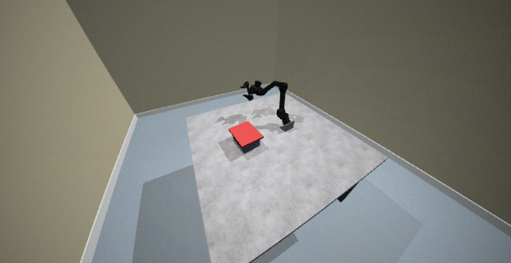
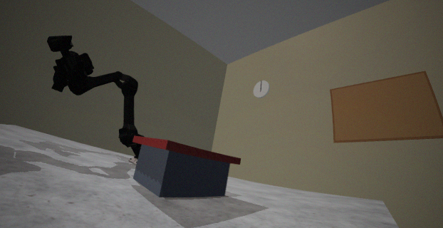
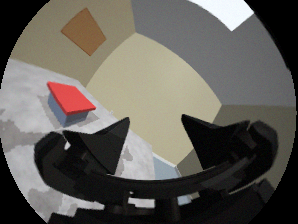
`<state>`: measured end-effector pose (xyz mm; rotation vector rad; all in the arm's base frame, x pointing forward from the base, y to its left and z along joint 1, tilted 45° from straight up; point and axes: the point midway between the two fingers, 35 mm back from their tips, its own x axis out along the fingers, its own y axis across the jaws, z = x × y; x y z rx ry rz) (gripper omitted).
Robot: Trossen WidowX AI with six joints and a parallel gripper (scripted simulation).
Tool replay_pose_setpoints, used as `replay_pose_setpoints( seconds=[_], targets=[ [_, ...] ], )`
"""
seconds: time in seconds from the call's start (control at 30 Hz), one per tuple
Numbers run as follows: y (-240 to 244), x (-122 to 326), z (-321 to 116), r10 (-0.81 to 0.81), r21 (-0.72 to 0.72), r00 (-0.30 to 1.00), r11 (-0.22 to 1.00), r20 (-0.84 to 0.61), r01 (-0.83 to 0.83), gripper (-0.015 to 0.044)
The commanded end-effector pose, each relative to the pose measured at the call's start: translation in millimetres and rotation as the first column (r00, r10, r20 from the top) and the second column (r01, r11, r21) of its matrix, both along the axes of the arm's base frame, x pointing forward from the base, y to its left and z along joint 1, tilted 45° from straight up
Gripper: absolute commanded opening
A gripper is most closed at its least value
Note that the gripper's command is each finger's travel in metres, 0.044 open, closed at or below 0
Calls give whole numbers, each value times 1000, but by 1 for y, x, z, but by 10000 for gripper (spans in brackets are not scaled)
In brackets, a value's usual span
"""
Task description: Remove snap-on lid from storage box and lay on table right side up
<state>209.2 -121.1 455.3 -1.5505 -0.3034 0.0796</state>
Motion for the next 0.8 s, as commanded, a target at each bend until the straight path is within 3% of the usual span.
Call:
replay_pose_setpoints(
  seconds=[0.0,0.13,0.2,0.3,0.37,0.53,0.63,0.77],
  targets=[
    [0,1,0,2,20,1000,1000,1,-2,374],
    [-3,32,-3,50,406,999,913,4,-48,269],
    [-4,51,-9,78,609,997,791,-6,-58,235],
    [0,81,-26,117,842,992,539,-39,-31,235],
    [2,88,-31,125,879,991,476,-49,-17,235],
    [24,131,-79,177,989,974,2,-144,146,235],
    [46,150,-115,197,929,955,-254,-223,269,235],
    [67,159,-147,204,834,934,-422,-295,355,235]
  ],
)
